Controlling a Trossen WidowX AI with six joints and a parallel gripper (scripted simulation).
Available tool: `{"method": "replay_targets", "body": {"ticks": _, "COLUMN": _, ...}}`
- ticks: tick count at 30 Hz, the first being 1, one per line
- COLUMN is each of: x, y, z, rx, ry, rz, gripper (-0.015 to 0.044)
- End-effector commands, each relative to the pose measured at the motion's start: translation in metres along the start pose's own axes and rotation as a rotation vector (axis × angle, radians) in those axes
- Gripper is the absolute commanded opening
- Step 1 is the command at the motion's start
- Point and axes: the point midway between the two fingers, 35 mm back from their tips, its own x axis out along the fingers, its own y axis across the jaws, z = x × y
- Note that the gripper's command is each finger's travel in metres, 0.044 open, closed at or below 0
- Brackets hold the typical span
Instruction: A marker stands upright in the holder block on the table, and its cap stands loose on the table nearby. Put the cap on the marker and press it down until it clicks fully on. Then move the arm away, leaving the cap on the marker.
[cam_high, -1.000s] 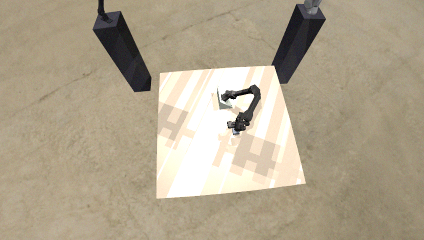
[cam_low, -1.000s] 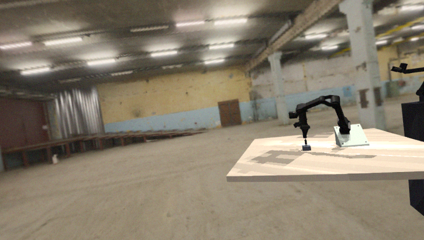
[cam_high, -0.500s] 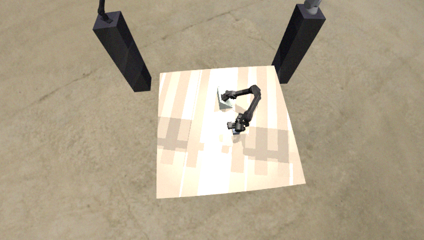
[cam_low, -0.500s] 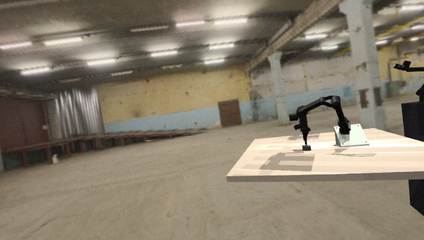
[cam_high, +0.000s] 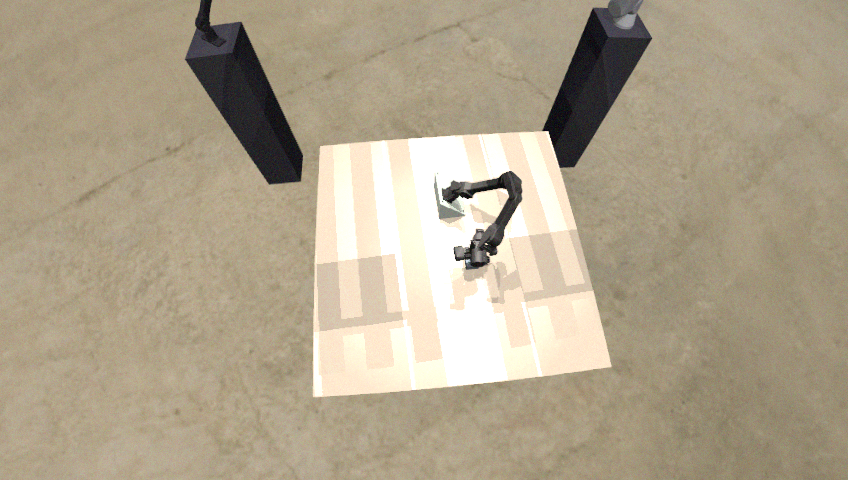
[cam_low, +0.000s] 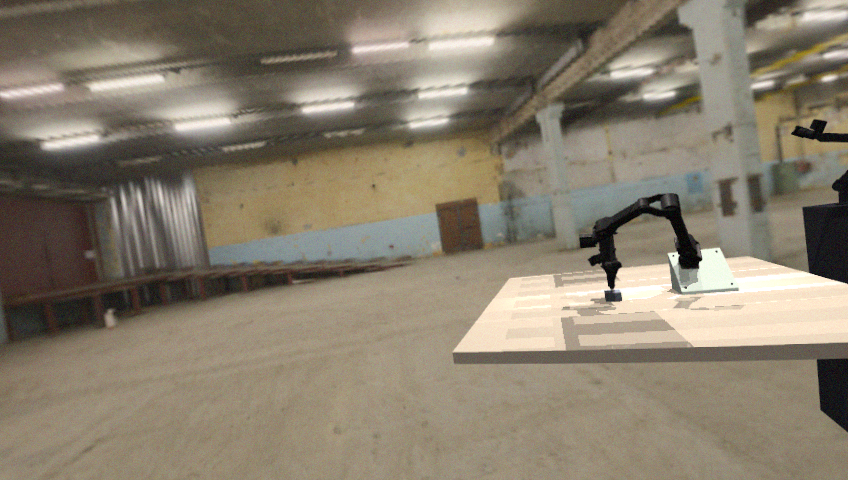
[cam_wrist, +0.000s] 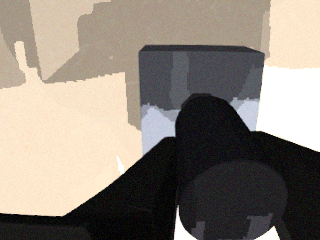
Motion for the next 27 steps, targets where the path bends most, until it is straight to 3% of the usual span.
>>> {"method": "replay_targets", "body": {"ticks": 1, "x": 0.002, "y": 0.000, "z": -0.001, "rx": 0.004, "ry": 0.002, "rz": 0.002, "gripper": 0.0000}}
{"method": "replay_targets", "body": {"ticks": 7, "x": 0.002, "y": 0.000, "z": -0.001, "rx": 0.004, "ry": 0.002, "rz": 0.002, "gripper": 0.0000}}
{"method": "replay_targets", "body": {"ticks": 23, "x": 0.001, "y": 0.000, "z": -0.001, "rx": 0.001, "ry": 0.002, "rz": 0.000, "gripper": 0.0420}}
{"method": "replay_targets", "body": {"ticks": 27, "x": -0.008, "y": -0.001, "z": 0.000, "rx": 0.001, "ry": 0.002, "rz": -0.002, "gripper": 0.0440}}
